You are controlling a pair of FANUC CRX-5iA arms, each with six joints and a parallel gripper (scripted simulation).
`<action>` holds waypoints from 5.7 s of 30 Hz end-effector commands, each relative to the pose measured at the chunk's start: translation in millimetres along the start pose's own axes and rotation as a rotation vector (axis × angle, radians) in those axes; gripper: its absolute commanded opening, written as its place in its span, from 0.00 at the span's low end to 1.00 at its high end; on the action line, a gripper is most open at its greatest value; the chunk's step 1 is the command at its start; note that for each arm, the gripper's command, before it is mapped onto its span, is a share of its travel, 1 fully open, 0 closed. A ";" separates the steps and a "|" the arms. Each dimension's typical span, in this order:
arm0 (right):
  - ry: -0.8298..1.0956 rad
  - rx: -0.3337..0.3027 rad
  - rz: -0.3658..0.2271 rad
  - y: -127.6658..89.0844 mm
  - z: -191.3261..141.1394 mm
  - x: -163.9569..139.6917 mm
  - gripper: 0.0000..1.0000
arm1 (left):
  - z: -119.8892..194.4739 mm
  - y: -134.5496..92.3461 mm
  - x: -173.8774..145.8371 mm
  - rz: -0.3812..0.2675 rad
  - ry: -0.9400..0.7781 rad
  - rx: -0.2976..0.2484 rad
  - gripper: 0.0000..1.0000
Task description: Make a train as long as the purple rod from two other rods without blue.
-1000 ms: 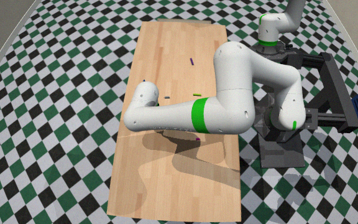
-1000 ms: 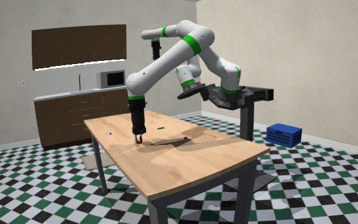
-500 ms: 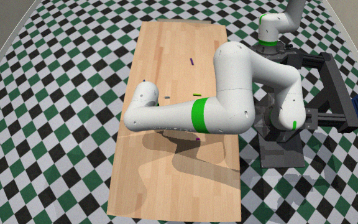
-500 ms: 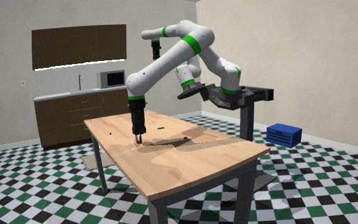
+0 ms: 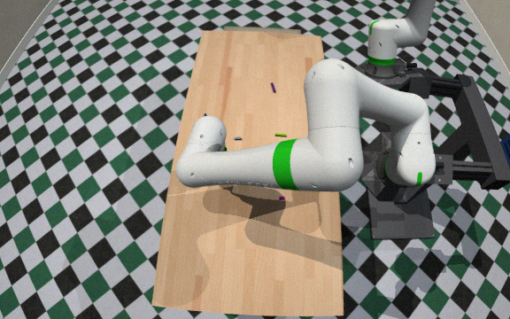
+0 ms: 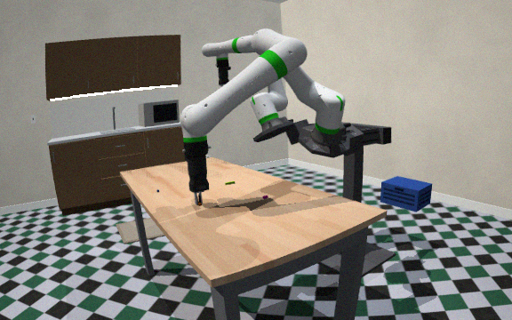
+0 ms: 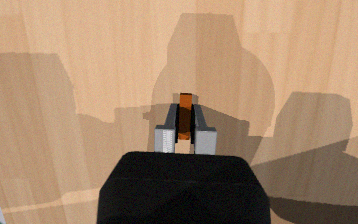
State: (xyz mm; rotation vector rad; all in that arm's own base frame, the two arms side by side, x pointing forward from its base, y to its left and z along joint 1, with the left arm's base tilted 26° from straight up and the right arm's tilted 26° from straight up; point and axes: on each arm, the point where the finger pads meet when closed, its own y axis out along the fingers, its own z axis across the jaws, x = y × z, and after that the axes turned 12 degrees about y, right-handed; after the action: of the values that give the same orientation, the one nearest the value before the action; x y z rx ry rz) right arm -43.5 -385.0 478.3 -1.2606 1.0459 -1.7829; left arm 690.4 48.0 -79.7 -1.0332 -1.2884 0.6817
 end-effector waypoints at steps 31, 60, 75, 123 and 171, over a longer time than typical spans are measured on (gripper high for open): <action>0.000 0.000 -0.002 -1.0 -0.2 0.3 1.00 | -1.0 -64.0 0.0 0.000 0.000 -0.003 0.24; 0.000 0.000 -0.002 -1.0 -0.2 0.3 1.00 | 39.1 -103.0 11.3 -0.002 0.244 -0.002 0.24; 0.000 0.000 -0.002 -1.0 -0.2 0.3 1.00 | 116.0 -104.2 27.4 -0.003 0.690 0.000 0.24; 0.000 0.000 -0.002 -1.0 -0.2 0.3 1.00 | 243.9 -93.3 38.1 -0.001 1.421 -0.001 0.24; 0.000 0.000 -0.002 -1.0 -0.2 0.3 1.00 | 244.3 -12.9 38.8 -0.001 1.421 -0.001 0.24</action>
State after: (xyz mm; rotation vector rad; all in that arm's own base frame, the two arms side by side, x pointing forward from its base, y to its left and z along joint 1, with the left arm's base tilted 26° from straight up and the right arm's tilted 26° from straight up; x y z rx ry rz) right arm -43.5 -385.0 478.3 -1.2606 1.0459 -1.7829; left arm 457.8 133.4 -61.0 -1.1313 -0.0360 -0.1450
